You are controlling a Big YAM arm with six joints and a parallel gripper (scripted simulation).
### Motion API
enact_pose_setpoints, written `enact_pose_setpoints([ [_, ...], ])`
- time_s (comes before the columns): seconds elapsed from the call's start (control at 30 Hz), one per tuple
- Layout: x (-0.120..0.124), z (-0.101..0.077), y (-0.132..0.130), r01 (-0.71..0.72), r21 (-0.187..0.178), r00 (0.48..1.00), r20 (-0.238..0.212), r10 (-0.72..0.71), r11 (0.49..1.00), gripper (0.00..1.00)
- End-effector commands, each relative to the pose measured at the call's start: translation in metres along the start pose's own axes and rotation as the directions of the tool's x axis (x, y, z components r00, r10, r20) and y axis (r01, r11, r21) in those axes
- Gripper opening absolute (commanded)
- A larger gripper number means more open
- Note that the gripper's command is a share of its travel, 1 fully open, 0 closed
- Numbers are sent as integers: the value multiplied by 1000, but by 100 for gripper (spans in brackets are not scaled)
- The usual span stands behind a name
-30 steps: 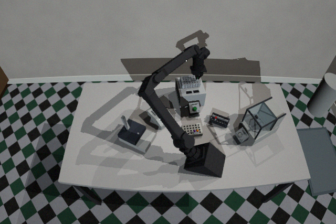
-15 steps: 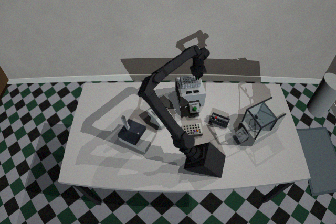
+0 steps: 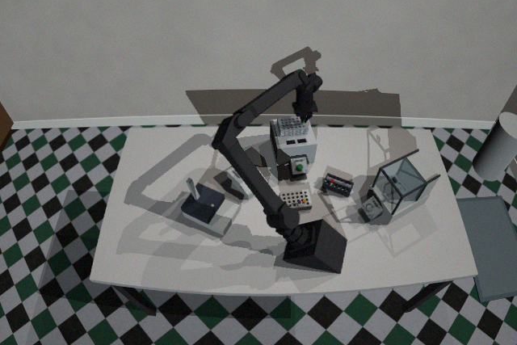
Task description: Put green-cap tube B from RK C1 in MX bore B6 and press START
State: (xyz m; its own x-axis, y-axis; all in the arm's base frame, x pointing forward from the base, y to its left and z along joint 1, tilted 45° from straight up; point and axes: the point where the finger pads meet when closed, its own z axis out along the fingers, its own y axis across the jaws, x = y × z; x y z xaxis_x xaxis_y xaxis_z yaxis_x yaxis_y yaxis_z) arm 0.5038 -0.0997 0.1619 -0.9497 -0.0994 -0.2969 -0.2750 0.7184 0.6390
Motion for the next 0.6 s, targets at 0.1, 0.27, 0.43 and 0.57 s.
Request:
enact_pose_setpoints([
  [0.1,-7,5,15,23,-2,1000,-5,-23,1000,9],
  [0.27,-8,5,16,23,-2,1000,-4,-23,1000,9],
  [0.43,-8,4,17,24,-1,1000,-3,-24,1000,9],
  [0.57,-8,4,17,25,-1,1000,-3,-25,1000,9],
])
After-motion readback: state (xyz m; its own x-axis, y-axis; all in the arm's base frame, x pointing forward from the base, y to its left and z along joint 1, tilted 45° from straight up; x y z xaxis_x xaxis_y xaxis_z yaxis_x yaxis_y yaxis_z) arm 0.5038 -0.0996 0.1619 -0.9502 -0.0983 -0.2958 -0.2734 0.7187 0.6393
